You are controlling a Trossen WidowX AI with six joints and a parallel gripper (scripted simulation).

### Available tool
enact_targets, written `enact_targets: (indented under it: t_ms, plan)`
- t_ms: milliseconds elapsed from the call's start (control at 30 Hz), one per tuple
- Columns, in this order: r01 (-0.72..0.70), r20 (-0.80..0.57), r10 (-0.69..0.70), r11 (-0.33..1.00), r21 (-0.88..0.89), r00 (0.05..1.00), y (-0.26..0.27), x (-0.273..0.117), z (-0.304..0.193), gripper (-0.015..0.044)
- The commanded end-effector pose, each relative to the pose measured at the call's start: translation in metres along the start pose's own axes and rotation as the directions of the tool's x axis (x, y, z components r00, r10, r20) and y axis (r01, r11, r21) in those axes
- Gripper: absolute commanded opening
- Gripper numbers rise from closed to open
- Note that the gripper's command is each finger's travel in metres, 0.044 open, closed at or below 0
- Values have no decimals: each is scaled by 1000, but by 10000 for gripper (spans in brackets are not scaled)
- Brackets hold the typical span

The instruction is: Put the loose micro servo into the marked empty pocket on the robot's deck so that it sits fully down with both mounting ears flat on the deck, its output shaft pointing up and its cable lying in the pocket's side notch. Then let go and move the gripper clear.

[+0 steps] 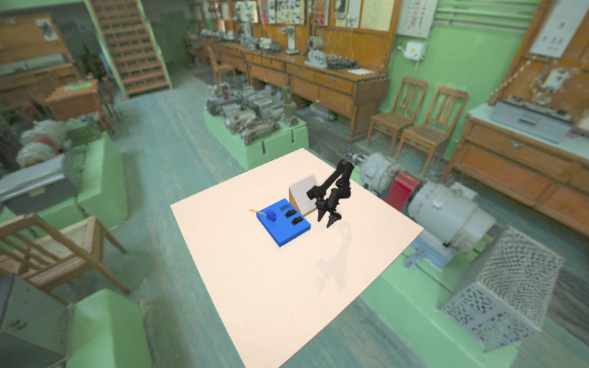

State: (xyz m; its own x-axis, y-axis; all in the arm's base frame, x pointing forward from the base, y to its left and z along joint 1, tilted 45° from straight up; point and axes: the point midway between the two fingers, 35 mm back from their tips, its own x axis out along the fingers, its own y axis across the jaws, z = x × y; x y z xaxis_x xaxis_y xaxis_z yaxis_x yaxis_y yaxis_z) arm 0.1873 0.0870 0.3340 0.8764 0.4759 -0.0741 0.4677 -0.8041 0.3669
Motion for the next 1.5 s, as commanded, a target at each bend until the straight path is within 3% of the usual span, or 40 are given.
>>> enact_targets:
  t_ms: [0, 600, 1000, 1467]
  plan:
    - [0, 2, 0, 1000, -5, 1000, 0, 0, 0, 426]
    - [121, 221, -14, 869, -480, 975, 19, 34, 35, 440]
    - [313, 396, -25, 660, -683, 918, 38, 53, 72, 440]
    - [544, 538, -103, 272, -794, 836, 54, 70, 110, 440]
